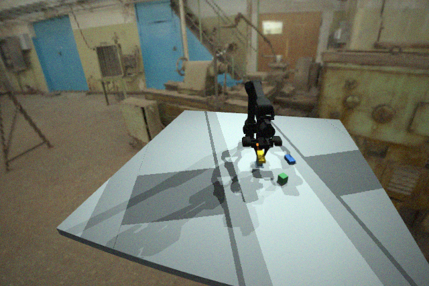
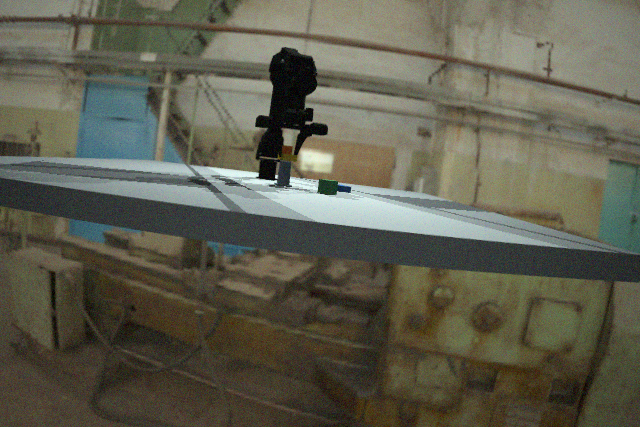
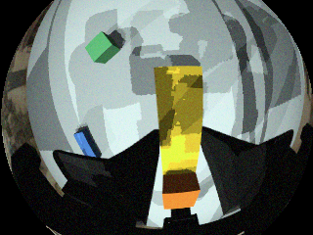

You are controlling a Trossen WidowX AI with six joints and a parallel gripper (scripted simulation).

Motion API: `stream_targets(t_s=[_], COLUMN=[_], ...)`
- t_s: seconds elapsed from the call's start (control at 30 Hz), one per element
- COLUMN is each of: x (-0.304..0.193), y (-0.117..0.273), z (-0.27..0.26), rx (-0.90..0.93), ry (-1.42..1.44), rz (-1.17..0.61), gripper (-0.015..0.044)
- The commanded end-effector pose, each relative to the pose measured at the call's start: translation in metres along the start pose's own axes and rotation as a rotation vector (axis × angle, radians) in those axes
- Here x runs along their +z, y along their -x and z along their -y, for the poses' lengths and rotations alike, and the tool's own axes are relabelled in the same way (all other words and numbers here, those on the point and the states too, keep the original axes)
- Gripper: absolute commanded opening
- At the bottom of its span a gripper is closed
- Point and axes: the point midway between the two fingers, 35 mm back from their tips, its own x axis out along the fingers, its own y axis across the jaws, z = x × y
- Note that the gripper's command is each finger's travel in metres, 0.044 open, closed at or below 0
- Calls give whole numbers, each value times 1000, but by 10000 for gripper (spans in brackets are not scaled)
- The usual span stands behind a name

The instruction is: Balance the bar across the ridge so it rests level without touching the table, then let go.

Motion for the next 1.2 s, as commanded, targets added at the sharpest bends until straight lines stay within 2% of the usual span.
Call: stream_targets(t_s=[0.0, 0.6, 0.93, 1.07, 1.17], x=[0, 0, 0, 1, 5], y=[0, 0, 0, 7, 39], z=[0, 0, 0, 0, 0], rx=[0, 0, 0, 0, 0], ry=[0, 0, 0, 0, 0], rz=[0, 0, 0, 0, 1], gripper=[172, 185, 440, 440, 440])
